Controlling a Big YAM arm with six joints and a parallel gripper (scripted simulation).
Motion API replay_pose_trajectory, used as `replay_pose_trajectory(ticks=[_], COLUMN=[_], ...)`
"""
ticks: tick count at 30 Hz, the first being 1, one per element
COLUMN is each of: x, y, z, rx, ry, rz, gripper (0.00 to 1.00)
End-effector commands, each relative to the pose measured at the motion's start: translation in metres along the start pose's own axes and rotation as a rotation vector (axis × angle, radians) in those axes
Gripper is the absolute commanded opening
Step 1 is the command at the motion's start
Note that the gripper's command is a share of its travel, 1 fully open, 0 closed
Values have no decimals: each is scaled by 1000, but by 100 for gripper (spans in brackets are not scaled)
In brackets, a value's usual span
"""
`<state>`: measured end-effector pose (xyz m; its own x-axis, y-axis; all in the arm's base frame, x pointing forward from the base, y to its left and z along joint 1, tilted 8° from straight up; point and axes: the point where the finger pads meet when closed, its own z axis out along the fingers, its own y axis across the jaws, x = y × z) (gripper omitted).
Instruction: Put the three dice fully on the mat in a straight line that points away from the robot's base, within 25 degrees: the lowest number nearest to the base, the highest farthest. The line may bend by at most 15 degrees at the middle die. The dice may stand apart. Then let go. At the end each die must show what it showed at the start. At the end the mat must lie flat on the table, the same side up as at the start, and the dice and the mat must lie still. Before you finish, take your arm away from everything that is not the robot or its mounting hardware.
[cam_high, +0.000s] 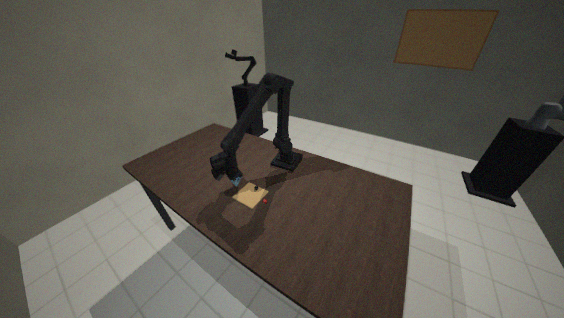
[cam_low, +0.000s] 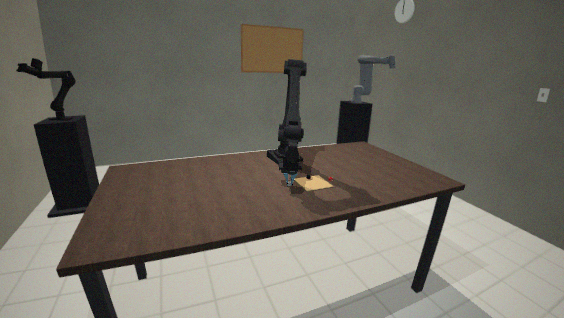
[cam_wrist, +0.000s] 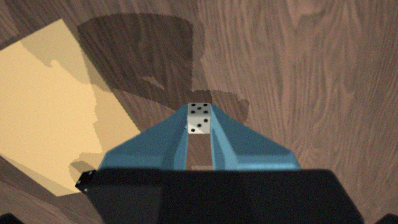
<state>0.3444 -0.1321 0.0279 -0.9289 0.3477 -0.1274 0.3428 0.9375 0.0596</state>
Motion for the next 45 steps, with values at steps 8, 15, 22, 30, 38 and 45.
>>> replay_pose_trajectory(ticks=[8,15,22,30,38,45], x=[-6,-6,-25,-25,-23,-5], y=[2,2,1,-4,-3,0], z=[1,1,-28,-66,-122,-104], rx=[3,3,5,8,7,1], ry=[-13,-13,-64,-69,-74,-3], rz=[-1,-1,-4,-3,-5,-4], gripper=[11,11,11,11,11,11])
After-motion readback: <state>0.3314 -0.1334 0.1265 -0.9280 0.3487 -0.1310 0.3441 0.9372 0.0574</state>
